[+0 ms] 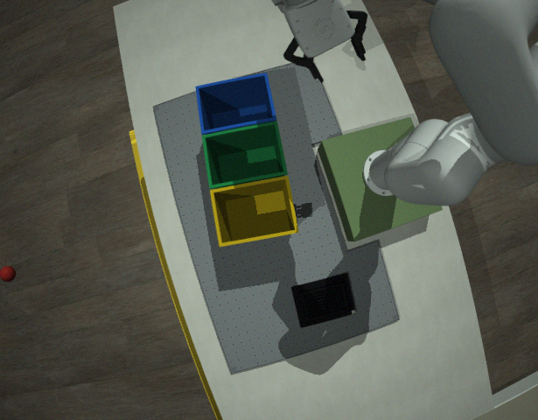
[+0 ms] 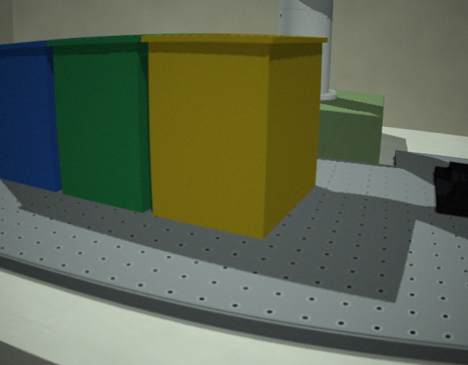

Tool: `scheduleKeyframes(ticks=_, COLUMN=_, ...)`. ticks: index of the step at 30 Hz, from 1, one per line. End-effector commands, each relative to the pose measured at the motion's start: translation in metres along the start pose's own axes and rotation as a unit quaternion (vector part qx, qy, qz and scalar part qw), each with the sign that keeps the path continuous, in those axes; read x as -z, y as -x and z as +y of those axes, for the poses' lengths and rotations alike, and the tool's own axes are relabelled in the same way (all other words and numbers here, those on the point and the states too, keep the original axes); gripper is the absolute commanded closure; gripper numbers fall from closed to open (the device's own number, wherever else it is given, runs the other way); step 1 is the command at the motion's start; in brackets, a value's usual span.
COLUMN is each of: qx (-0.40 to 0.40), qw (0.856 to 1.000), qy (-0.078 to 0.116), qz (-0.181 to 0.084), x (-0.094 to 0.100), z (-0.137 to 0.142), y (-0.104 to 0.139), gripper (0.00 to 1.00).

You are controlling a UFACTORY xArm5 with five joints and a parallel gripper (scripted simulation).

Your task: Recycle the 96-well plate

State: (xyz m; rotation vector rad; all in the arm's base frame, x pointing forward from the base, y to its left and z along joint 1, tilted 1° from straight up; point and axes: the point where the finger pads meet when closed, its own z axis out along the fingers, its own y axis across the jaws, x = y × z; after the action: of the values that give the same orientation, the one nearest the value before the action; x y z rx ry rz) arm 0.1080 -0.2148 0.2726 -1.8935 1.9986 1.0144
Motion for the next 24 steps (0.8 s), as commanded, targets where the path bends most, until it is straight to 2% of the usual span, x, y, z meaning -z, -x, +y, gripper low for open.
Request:
scheduleKeyframes(ticks=1, qx=0.000, qw=1.000, qy=-0.001, qz=0.001, x=0.001, z=0.000, y=0.000, gripper=0.00)
scheduleKeyframes(ticks=17, qx=0.000, qw=1.000, qy=-0.001, qz=0.001, x=0.001, z=0.000, y=0.000, gripper=0.00)
scheduleKeyframes(ticks=21, qx=0.052, qw=0.998, qy=0.009, qz=0.040, x=0.003, z=-0.023, y=0.002, gripper=0.00)
scheduleKeyframes(ticks=23, qx=0.052, qw=0.998, qy=0.009, qz=0.041, x=0.004, z=-0.025, y=0.000, gripper=0.00)
scheduleKeyframes(ticks=24, qx=0.066, qw=0.997, qy=0.012, qz=0.050, x=0.004, z=-0.030, y=0.001, gripper=0.00)
